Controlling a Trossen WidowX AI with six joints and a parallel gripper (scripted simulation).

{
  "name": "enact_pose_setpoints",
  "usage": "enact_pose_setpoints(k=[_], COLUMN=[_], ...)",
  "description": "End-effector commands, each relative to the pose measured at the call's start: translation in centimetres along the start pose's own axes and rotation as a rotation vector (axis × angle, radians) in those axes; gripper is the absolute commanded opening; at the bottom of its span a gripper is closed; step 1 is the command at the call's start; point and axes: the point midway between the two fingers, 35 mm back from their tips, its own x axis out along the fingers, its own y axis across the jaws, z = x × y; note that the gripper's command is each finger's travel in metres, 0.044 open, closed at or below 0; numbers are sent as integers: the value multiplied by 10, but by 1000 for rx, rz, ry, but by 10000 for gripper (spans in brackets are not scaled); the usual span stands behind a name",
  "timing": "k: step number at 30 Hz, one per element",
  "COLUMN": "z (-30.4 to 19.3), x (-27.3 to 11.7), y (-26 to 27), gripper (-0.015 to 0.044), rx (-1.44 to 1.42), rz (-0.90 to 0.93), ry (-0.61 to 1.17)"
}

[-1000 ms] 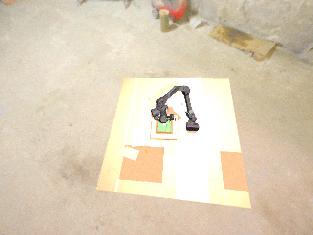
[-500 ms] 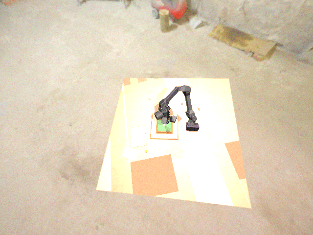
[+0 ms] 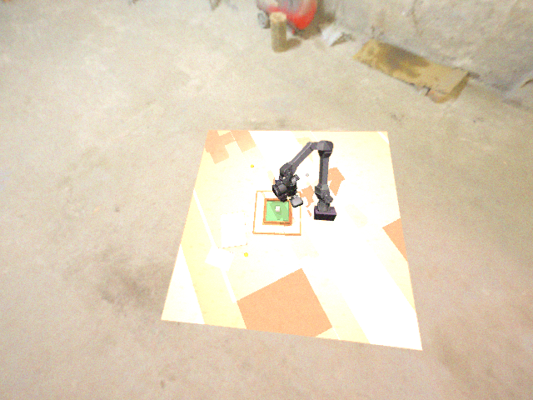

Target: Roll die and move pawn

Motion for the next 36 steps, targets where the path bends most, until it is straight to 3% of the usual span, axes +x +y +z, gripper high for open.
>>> enact_pose_setpoints(k=[1, 15, 36], z=[-34, -33, -32], x=[12, 13, 50], y=[-1, 0, -2], gripper=[200, 200, 200], rx=[385, 385, 385], rz=[-33, -33, -32], ry=[-3, -3, -5])
